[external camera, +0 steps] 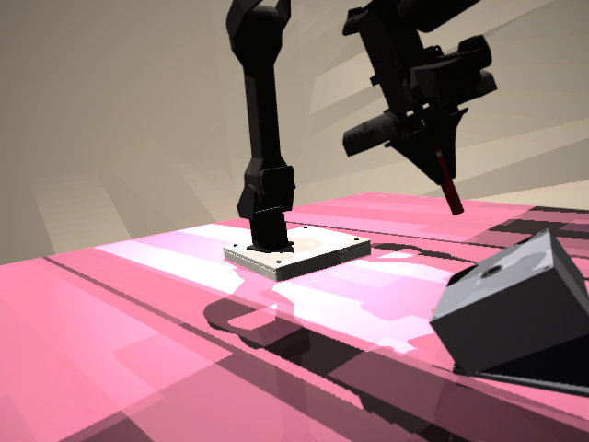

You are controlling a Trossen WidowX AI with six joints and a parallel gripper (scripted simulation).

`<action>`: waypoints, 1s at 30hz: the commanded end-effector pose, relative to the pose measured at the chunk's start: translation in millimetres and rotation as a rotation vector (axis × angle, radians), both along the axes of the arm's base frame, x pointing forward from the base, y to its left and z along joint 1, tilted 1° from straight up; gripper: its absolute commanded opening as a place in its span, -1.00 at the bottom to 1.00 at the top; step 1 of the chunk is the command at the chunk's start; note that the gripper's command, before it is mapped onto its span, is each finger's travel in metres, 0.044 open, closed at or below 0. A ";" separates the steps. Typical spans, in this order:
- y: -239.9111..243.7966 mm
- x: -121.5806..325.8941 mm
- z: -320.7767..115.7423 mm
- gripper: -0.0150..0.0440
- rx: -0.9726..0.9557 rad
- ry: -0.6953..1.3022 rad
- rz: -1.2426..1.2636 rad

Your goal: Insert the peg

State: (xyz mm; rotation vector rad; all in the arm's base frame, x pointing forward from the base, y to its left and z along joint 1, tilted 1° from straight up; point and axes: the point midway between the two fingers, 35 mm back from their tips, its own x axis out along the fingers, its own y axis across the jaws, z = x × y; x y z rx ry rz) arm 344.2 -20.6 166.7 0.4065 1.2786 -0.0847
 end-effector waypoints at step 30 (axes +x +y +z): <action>-48.8 8.5 17.4 -0.49 0.082 -0.098 -0.209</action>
